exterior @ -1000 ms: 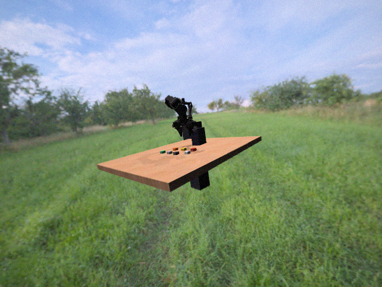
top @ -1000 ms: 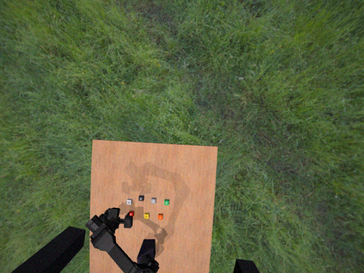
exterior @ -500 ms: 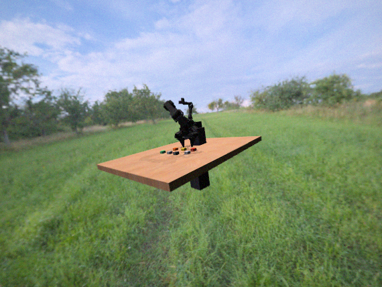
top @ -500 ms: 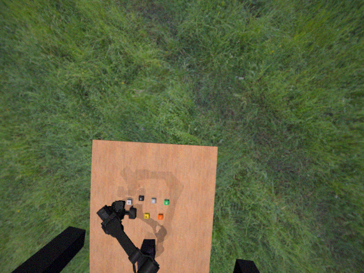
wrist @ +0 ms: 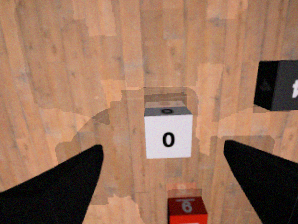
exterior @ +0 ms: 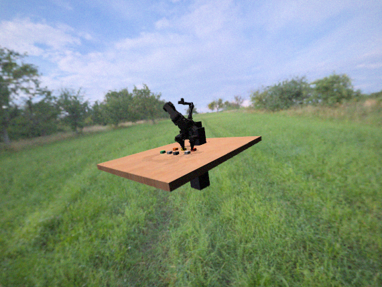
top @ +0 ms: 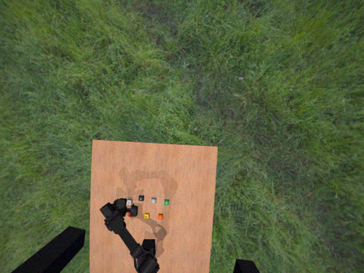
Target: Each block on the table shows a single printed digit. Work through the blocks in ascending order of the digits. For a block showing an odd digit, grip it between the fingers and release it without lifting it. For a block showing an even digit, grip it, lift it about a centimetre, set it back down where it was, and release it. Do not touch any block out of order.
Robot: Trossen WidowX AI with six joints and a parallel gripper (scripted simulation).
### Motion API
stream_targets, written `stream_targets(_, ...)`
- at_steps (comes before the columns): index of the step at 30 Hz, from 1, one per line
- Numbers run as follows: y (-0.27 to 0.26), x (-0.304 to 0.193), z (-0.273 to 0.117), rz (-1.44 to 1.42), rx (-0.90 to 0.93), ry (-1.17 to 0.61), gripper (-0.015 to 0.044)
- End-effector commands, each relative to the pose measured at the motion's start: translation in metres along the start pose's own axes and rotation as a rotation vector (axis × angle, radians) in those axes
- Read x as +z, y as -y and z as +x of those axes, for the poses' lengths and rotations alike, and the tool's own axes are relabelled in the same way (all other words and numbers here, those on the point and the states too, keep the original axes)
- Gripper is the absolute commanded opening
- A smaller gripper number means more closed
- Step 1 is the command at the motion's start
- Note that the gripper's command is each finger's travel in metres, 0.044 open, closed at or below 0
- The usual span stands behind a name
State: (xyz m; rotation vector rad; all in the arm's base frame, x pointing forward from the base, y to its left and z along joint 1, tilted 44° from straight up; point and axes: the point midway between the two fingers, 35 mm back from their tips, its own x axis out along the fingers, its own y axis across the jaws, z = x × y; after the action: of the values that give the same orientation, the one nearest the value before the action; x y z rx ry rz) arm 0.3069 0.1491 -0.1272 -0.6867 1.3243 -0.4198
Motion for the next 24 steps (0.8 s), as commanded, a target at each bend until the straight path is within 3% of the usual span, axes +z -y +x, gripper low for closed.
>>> stream_targets(1,0.0020,-0.0039,0.0109,-0.011,-0.012,-0.007,0.0400)
stream_targets(7,0.0022,-0.0042,0.0163,-0.010,-0.012,-0.007,0.0400)
stream_targets(18,0.0022,-0.0042,0.0163,-0.010,-0.012,-0.007,0.0120)
stream_targets(24,0.0022,-0.0042,0.0163,-0.010,-0.012,-0.007,0.0120)
